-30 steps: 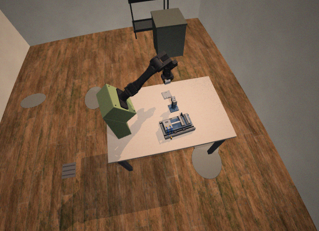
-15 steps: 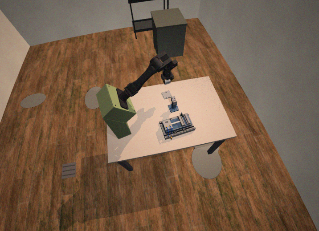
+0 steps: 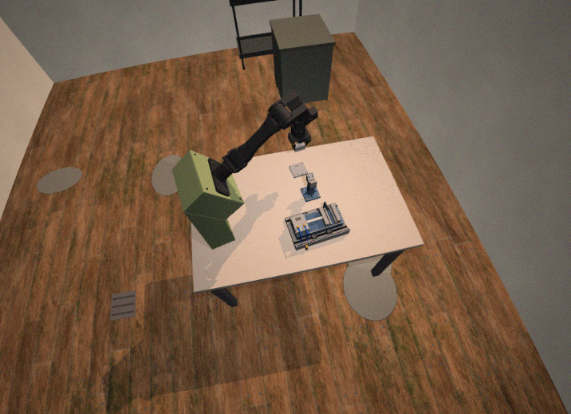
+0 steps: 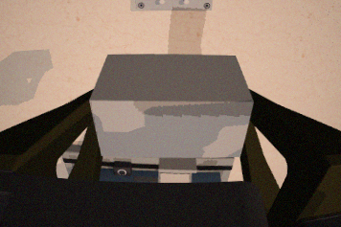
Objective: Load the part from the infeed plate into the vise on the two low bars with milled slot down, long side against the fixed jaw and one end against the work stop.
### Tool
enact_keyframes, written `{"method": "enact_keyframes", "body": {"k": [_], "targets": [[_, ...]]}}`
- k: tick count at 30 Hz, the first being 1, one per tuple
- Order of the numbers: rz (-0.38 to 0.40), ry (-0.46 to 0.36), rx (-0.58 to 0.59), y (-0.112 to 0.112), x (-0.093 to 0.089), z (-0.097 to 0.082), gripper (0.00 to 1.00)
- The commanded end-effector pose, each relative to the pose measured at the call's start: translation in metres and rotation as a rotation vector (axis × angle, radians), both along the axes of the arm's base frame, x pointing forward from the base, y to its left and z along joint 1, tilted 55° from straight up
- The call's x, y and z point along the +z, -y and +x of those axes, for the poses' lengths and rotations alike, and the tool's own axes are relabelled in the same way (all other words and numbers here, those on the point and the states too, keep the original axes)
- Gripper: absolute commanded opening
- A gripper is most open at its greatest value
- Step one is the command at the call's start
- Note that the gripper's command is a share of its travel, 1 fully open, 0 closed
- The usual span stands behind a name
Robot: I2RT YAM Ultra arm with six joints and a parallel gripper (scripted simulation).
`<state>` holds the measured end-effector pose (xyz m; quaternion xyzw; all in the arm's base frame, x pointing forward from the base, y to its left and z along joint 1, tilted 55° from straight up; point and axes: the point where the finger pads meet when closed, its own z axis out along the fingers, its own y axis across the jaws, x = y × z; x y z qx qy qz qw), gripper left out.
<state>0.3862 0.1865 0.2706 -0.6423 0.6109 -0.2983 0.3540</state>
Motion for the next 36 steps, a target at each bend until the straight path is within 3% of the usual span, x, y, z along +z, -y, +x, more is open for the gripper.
{"method": "enact_keyframes", "body": {"k": [1,14,26,28,34,35,36], "targets": [[0.024,0.023,0.016,-0.004,0.017,-0.009,0.00],[0.020,0.015,0.021,-0.003,0.013,-0.009,0.00],[0.001,-0.010,0.003,0.015,0.001,-0.005,0.00],[0.012,0.006,0.003,0.017,0.008,-0.002,0.00],[0.013,0.002,0.001,0.024,0.004,0.001,0.00],[0.032,0.032,0.006,0.022,0.019,0.004,0.00],[0.026,0.022,0.000,0.027,0.013,0.005,0.00]]}}
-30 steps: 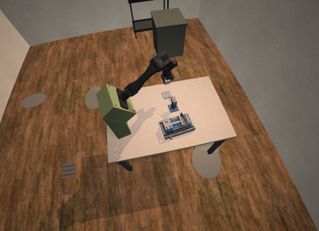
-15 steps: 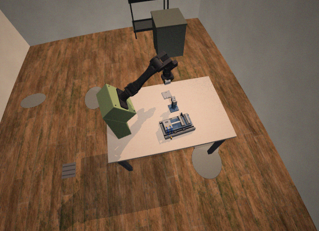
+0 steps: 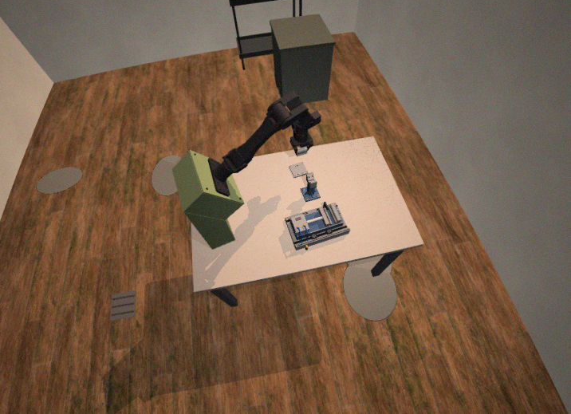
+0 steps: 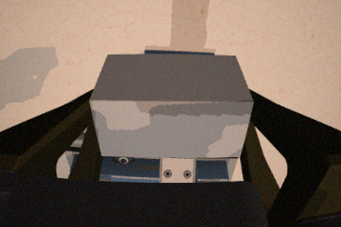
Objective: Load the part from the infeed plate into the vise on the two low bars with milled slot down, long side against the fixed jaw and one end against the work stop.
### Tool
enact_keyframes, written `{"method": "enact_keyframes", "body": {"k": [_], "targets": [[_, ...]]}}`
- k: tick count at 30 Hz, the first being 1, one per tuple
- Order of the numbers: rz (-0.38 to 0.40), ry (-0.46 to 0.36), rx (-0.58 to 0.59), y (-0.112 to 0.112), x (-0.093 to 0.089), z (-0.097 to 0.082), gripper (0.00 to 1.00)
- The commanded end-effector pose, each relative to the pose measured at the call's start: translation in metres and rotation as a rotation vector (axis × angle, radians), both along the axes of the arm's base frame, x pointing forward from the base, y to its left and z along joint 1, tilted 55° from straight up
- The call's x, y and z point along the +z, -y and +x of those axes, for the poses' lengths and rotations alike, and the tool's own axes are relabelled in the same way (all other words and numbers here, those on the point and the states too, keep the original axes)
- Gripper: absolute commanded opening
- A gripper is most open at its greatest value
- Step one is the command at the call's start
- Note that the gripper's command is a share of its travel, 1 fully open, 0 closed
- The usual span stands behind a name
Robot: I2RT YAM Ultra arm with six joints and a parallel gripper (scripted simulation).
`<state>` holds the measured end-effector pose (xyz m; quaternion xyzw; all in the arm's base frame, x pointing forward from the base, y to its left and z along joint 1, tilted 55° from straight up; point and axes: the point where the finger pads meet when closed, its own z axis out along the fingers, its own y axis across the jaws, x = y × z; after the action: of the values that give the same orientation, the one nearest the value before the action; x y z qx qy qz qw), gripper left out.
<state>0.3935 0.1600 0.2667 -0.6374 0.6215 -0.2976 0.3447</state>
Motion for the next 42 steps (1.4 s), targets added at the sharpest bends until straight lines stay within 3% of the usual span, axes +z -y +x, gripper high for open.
{"method": "enact_keyframes", "body": {"k": [1,15,16,18,32,33,35,42], "targets": [[0.020,0.023,0.024,0.004,0.009,-0.003,0.00],[0.026,0.013,0.017,0.041,0.006,0.004,0.00],[0.037,0.039,0.016,0.043,0.019,0.007,0.00],[0.028,0.012,0.015,0.051,0.006,0.005,0.00],[0.037,0.016,0.008,0.092,0.005,0.007,0.00],[0.042,0.042,0.008,0.095,0.017,0.010,0.00],[0.038,0.018,0.006,0.101,0.005,0.007,0.00],[0.042,0.031,0.004,0.120,0.008,0.006,0.00]]}}
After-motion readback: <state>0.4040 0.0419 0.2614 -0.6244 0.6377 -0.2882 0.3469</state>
